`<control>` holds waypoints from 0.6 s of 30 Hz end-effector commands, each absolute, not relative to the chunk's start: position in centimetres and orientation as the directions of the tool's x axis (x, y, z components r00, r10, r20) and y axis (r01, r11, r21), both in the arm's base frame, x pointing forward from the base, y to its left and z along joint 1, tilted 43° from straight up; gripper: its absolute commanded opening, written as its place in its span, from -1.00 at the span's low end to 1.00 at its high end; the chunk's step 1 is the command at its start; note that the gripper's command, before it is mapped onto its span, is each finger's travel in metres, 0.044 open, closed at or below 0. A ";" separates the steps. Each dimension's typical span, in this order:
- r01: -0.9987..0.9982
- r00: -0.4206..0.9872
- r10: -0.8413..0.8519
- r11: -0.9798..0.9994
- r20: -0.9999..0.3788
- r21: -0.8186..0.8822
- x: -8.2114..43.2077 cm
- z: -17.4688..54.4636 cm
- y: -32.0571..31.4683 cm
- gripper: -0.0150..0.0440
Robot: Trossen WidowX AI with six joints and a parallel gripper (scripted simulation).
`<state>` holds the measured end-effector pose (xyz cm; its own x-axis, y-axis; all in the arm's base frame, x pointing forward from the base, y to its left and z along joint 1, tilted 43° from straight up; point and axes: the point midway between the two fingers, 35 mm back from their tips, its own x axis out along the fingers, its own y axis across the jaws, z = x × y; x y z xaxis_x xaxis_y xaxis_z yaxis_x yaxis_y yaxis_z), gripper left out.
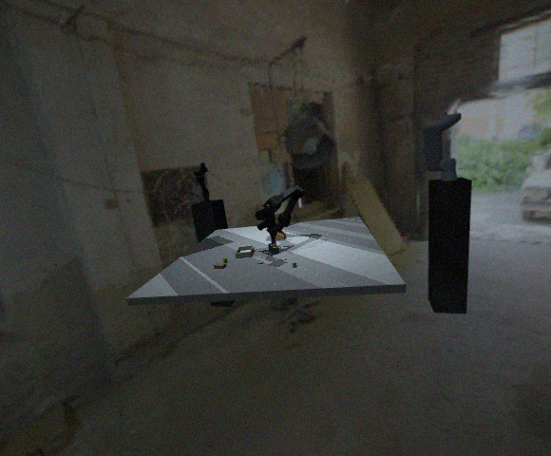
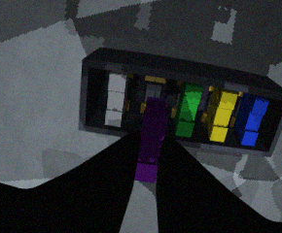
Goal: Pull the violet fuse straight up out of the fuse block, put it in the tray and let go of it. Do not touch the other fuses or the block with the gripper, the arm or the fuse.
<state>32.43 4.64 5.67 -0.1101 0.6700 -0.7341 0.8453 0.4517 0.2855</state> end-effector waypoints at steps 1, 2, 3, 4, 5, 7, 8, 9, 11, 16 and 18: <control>0.843 -0.107 0.665 0.455 -0.739 0.287 32.6 6.1 4.1 -0.49; 0.843 -0.107 0.665 0.455 -0.739 0.287 32.6 6.3 4.0 -0.49; 0.843 -0.107 0.665 0.455 -0.739 0.287 32.6 6.4 3.9 -0.49; 0.843 -0.107 0.665 0.455 -0.739 0.287 32.6 6.5 3.8 -0.49; 0.843 -0.107 0.665 0.455 -0.739 0.287 32.6 6.6 3.7 -0.49; 0.843 -0.107 0.665 0.455 -0.739 0.287 32.7 6.8 3.5 -0.49; 0.843 -0.107 0.665 0.455 -0.739 0.287 32.7 6.9 3.4 -0.49; 0.843 -0.107 0.665 0.455 -0.739 0.287 32.7 6.9 3.4 -0.49; 0.843 -0.107 0.664 0.455 -0.740 0.287 32.8 6.7 3.1 -0.49; 0.844 -0.104 0.659 0.455 -0.745 0.285 33.8 4.9 0.8 -0.49; 0.844 -0.103 0.657 0.455 -0.747 0.284 34.1 4.1 -0.2 -0.49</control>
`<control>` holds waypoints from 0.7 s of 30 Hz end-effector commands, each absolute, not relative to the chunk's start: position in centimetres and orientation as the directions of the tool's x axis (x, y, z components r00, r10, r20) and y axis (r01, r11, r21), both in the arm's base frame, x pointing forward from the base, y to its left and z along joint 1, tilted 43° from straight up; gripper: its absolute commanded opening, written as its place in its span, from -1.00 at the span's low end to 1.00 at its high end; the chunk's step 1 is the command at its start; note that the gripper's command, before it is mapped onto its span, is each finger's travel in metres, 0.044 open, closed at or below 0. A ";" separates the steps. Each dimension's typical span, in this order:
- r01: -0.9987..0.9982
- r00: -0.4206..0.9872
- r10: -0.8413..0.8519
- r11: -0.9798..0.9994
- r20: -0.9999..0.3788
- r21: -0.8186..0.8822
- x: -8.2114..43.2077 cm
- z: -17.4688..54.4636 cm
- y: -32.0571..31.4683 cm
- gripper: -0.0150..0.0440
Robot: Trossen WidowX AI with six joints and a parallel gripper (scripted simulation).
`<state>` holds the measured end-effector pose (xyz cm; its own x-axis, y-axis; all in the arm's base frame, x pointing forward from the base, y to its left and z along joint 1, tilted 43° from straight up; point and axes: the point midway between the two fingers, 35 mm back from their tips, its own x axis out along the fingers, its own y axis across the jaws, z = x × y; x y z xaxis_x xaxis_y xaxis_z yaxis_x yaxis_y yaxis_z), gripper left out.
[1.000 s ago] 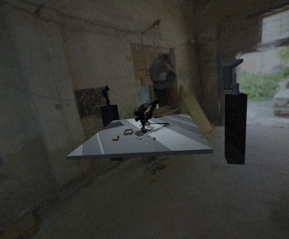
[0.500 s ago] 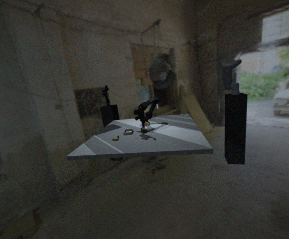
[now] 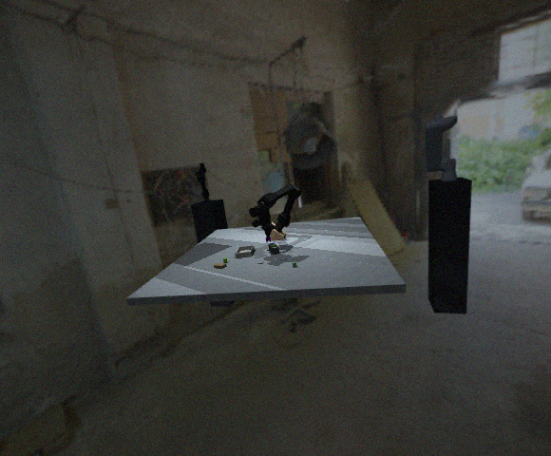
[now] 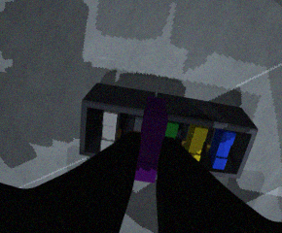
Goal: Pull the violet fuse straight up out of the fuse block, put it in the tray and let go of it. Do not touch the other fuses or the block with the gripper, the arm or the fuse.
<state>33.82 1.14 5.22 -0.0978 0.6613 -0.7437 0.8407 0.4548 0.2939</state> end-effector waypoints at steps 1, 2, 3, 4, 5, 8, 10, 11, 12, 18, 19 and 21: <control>0.844 -0.102 0.656 0.455 -0.748 0.284 34.2 3.7 -0.7 -0.49; 0.844 -0.102 0.655 0.455 -0.749 0.283 34.4 3.3 -1.2 -0.49; 0.844 -0.102 0.654 0.456 -0.749 0.283 34.5 2.9 -1.7 -0.49; 0.844 -0.102 0.654 0.456 -0.750 0.283 34.6 2.5 -2.1 -0.49; 0.844 -0.101 0.653 0.456 -0.751 0.283 34.7 2.0 -2.6 -0.49; 0.844 -0.101 0.652 0.456 -0.752 0.282 34.9 0.8 -4.1 -0.49; 0.844 -0.101 0.651 0.457 -0.752 0.282 35.0 -0.1 -5.1 -0.49; 0.844 -0.101 0.651 0.457 -0.752 0.282 35.0 -0.5 -5.6 -0.49; 0.844 -0.101 0.651 0.457 -0.753 0.282 35.0 -1.0 -6.1 -0.49; 0.843 -0.102 0.652 0.458 -0.752 0.282 34.8 -3.7 -9.0 -0.49; 0.843 -0.102 0.652 0.458 -0.751 0.283 34.7 -4.2 -9.5 -0.49; 0.842 -0.103 0.653 0.458 -0.750 0.284 34.5 -5.1 -10.4 -0.49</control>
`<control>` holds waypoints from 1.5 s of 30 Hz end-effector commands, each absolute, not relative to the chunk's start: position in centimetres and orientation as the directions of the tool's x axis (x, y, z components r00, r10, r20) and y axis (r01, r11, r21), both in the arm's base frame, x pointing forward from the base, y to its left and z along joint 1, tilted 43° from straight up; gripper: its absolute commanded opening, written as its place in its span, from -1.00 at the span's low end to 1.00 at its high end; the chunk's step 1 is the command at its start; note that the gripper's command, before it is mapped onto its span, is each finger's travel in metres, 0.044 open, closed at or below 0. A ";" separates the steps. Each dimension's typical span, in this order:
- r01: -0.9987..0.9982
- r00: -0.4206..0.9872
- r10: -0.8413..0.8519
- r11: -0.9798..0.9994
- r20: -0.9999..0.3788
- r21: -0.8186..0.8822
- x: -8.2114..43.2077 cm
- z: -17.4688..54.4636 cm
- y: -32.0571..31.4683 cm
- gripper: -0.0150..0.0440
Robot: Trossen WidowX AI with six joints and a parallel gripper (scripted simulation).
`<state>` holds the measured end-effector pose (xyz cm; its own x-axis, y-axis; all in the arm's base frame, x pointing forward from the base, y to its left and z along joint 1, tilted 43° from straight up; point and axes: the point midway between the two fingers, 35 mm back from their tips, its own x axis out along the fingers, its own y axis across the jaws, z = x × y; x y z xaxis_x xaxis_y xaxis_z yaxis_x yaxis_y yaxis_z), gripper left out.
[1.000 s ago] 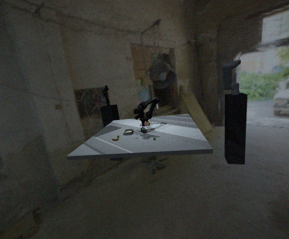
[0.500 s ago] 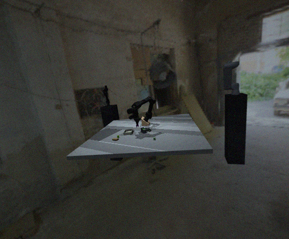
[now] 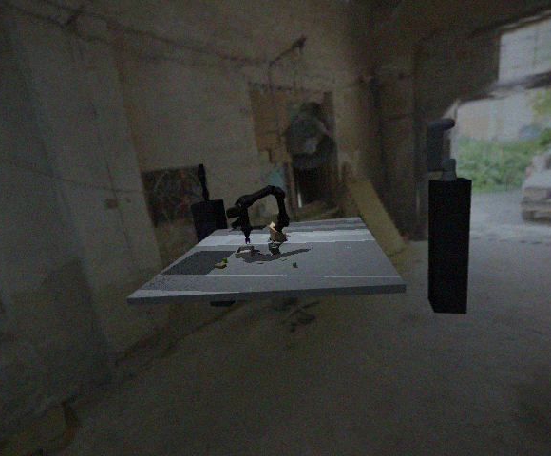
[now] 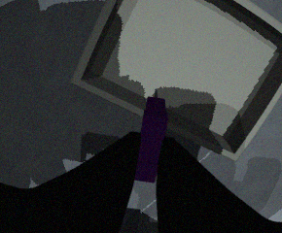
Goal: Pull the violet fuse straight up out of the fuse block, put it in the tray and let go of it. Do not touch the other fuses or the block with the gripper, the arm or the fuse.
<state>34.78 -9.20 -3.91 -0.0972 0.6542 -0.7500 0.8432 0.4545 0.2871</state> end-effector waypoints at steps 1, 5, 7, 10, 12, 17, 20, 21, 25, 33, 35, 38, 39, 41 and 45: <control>0.842 -0.103 0.654 0.458 -0.749 0.284 34.4 -5.6 -10.9 -0.49; 0.842 -0.103 0.655 0.458 -0.748 0.285 34.2 -6.3 -11.6 -0.49; 0.842 -0.103 0.655 0.458 -0.748 0.285 34.1 -6.4 -11.5 -0.49; 0.842 -0.103 0.655 0.458 -0.748 0.285 34.1 -6.8 -11.2 -0.49; 0.842 -0.103 0.655 0.458 -0.748 0.285 34.1 -7.0 -11.0 -0.49; 0.842 -0.103 0.655 0.458 -0.748 0.285 34.0 -7.6 -10.5 -0.49; 0.842 -0.103 0.656 0.458 -0.748 0.286 34.0 -8.0 -10.1 -0.49; 0.842 -0.103 0.656 0.458 -0.748 0.286 34.0 -8.1 -10.0 -0.49; 0.842 -0.103 0.656 0.458 -0.748 0.286 33.9 -8.6 -9.6 -0.49; 0.842 -0.103 0.656 0.458 -0.747 0.286 33.7 -9.3 -8.9 -0.49; 0.839 -0.105 0.652 0.464 -0.751 0.285 33.8 -9.1 -9.2 -0.31; 0.839 -0.105 0.652 0.464 -0.751 0.285 33.8 -9.1 -9.2 -0.05; 0.839 -0.105 0.652 0.464 -0.751 0.285 33.8 -9.1 -9.2 0.04; 0.839 -0.105 0.652 0.464 -0.751 0.285 33.8 -9.1 -9.2 0.22; 0.839 -0.105 0.652 0.464 -0.751 0.285 33.8 -9.1 -9.2 0.58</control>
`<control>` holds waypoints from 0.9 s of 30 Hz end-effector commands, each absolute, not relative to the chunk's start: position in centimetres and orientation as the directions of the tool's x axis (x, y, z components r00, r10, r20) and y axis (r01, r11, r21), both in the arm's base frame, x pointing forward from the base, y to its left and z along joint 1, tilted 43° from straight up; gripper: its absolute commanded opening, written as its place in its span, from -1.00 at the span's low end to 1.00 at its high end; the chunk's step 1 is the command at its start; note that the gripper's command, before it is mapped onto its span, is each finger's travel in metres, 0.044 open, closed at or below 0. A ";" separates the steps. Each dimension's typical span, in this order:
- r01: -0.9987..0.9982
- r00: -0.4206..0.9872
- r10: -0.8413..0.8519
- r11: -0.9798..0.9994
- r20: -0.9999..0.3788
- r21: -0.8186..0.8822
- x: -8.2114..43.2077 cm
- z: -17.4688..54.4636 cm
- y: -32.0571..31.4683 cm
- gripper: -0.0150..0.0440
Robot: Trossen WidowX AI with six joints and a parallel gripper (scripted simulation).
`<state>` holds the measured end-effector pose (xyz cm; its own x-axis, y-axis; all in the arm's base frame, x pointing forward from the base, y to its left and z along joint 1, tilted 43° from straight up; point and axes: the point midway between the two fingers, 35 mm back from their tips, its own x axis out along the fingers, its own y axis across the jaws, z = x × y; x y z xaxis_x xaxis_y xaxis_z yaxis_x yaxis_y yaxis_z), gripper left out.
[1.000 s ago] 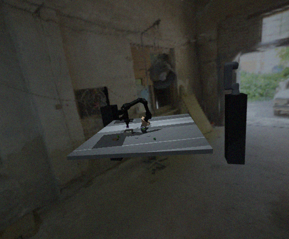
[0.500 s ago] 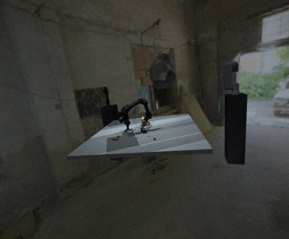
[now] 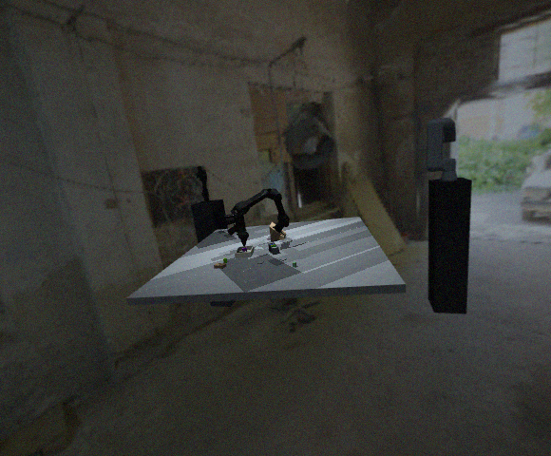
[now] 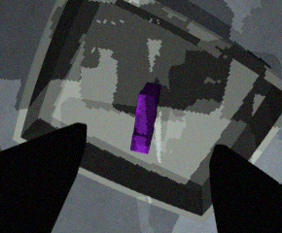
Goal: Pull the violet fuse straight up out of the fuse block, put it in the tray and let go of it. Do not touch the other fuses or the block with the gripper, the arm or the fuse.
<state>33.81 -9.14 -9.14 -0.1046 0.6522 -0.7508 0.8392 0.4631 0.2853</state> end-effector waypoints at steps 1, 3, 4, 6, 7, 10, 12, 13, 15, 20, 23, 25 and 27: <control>0.839 -0.105 0.652 0.464 -0.751 0.285 33.8 -9.0 -9.3 0.63; 0.840 -0.104 0.653 0.461 -0.750 0.285 34.0 -7.8 -10.4 0.63; 0.841 -0.104 0.654 0.460 -0.749 0.285 34.1 -7.0 -11.0 0.63; 0.842 -0.103 0.655 0.458 -0.748 0.285 34.2 -6.3 -11.6 0.63; 0.842 -0.103 0.655 0.458 -0.748 0.285 34.2 -6.3 -11.6 0.63; 0.842 -0.103 0.655 0.458 -0.748 0.285 34.2 -6.3 -11.6 0.63; 0.842 -0.103 0.655 0.458 -0.748 0.285 34.2 -6.3 -11.6 0.63; 0.842 -0.103 0.655 0.458 -0.748 0.285 34.2 -6.3 -11.6 0.63; 0.842 -0.103 0.655 0.458 -0.748 0.285 34.2 -6.3 -11.6 0.63; 0.845 -0.098 0.658 0.452 -0.747 0.287 34.2 -6.3 -11.5 0.63; 0.845 -0.098 0.658 0.452 -0.747 0.287 34.2 -6.3 -11.5 0.63; 0.845 -0.098 0.658 0.452 -0.747 0.287 34.2 -6.3 -11.5 0.63; 0.845 -0.098 0.658 0.452 -0.747 0.287 34.2 -6.3 -11.5 0.63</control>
<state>34.21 -11.54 -6.33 -0.0978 0.6580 -0.7467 0.8444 0.4520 0.2877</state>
